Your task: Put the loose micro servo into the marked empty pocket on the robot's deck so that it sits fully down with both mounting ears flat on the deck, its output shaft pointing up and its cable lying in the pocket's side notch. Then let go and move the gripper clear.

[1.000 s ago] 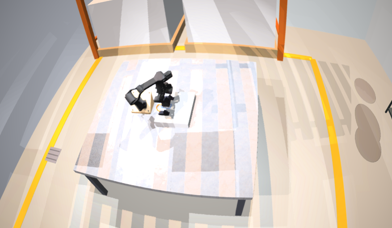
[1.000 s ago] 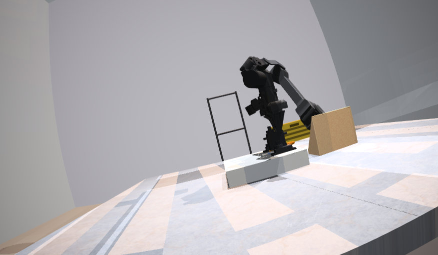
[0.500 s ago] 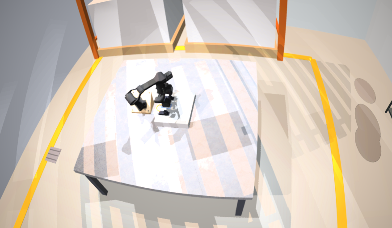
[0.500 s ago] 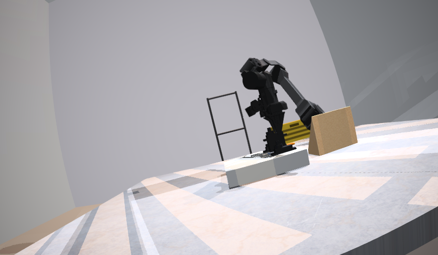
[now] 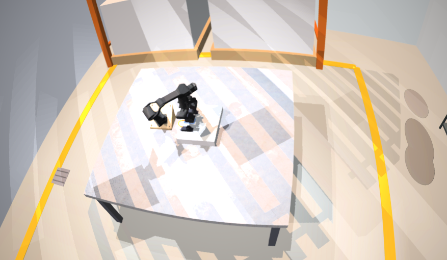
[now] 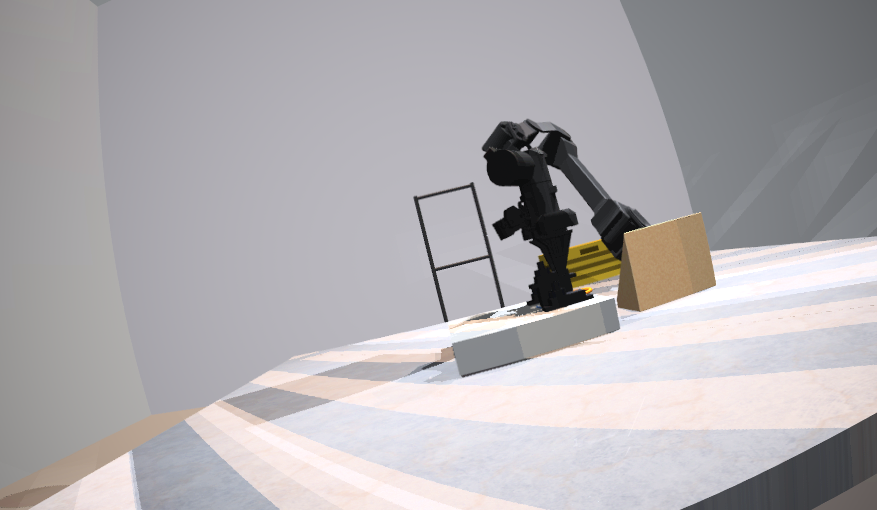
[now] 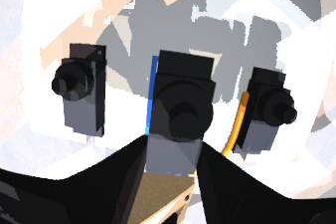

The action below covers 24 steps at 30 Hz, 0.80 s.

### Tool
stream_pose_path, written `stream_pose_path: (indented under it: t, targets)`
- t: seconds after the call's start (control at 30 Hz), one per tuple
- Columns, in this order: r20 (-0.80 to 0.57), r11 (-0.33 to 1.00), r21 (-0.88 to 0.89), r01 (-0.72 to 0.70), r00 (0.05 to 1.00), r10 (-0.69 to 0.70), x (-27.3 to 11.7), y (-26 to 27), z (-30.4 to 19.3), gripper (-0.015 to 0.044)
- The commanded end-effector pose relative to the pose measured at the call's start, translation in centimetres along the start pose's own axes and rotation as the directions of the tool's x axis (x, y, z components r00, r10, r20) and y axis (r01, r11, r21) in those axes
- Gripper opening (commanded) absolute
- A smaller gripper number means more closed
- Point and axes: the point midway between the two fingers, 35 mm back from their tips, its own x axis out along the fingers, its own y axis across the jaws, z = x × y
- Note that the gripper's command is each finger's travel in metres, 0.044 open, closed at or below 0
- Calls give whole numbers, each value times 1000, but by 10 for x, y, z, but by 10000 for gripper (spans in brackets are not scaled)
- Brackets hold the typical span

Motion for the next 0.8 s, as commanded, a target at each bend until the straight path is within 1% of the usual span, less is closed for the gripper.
stream_pose_path:
  t: [0.0, 0.77]
  targets:
    - [6, 1000, -5, 6, 1000, -6, 3, -1, 0, 0]
    - [7, 1000, -5, 7, 1000, -7, 22, -1, 1, 0]
